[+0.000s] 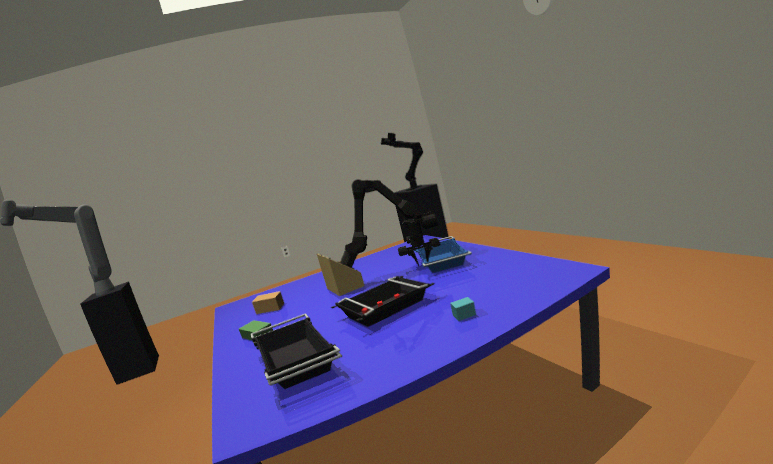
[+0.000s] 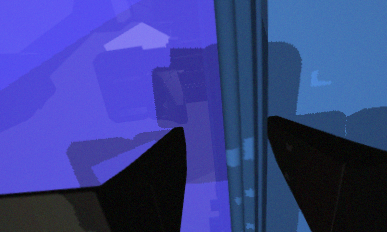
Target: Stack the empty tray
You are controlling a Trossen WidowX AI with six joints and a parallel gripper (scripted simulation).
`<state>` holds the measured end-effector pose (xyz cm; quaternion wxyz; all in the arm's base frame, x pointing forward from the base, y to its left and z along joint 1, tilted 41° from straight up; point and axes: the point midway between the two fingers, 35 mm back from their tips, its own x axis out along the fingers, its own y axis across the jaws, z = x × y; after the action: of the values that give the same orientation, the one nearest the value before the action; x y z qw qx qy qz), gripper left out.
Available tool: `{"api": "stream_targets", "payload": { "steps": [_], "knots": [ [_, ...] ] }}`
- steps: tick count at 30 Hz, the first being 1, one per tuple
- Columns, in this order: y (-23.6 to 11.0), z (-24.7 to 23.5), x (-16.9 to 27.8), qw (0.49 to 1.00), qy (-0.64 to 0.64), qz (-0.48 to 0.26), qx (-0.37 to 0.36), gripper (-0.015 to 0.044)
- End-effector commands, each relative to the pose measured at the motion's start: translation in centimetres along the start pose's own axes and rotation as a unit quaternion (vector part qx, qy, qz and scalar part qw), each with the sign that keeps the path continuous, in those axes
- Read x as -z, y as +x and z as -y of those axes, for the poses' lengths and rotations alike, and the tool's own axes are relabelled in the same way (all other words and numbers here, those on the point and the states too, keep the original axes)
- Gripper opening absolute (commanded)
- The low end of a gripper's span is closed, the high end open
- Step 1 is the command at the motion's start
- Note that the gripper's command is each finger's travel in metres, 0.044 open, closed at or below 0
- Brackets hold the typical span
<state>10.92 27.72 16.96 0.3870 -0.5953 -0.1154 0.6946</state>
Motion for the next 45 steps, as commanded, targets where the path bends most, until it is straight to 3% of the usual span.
{"api": "stream_targets", "payload": {
  "steps": [1,25,37,45],
  "knots": [
    [0.1,-0.2,0.1,1.000,0.003,-0.002,-0.004,0.0160],
    [-0.5,-0.1,0.1,1.000,0.003,-0.002,-0.004,0.0000],
    [-7.5,-0.1,0.1,1.000,0.003,-0.003,-0.005,0.0000],
    [-7.9,-0.1,0.0,1.000,0.003,-0.003,-0.005,0.0000]
  ]
}}
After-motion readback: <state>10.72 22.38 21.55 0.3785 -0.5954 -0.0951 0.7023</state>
